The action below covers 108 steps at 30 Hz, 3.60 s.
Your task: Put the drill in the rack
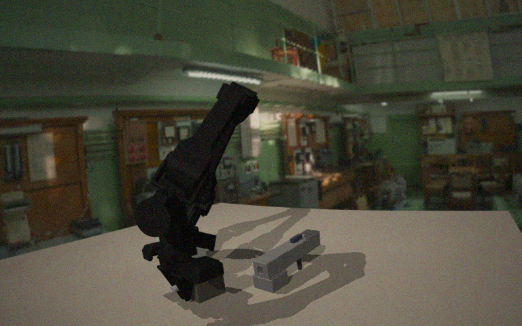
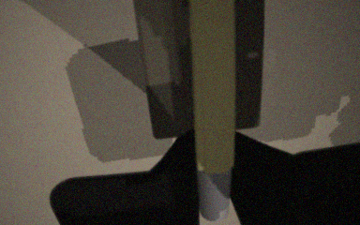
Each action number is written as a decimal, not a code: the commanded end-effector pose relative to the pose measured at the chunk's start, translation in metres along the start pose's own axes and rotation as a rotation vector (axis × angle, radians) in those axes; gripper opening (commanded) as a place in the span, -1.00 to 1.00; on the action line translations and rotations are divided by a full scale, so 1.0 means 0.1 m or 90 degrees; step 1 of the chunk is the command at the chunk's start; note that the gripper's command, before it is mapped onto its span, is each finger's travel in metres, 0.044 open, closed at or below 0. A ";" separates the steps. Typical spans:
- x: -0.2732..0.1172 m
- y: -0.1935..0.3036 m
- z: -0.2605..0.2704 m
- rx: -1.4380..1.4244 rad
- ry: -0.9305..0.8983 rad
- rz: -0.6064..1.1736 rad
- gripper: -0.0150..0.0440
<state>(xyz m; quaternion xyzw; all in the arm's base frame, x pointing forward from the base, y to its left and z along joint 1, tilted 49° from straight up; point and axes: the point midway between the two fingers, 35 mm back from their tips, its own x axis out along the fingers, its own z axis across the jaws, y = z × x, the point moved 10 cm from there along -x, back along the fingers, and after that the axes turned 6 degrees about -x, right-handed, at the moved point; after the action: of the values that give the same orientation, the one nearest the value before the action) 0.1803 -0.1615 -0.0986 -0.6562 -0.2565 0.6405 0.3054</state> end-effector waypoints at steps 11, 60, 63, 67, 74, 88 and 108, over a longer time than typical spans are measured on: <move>0.06 -0.04 0.00 -0.001 -0.007 -0.010 -0.49; 0.00 0.00 0.00 0.000 0.000 0.000 -0.40; 0.00 0.00 0.00 0.000 0.000 0.000 -0.14; 0.00 0.00 0.00 0.000 0.000 0.000 0.22; 0.00 0.00 0.00 0.000 0.000 0.000 0.84; -0.48 0.01 0.01 -0.001 -0.007 -0.008 1.00; -1.17 -0.06 0.89 0.414 0.215 -0.158 1.00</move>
<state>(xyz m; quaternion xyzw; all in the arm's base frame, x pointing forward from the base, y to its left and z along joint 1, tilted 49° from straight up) 0.1200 -0.2342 -0.0296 -0.6209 -0.1326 0.5849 0.5048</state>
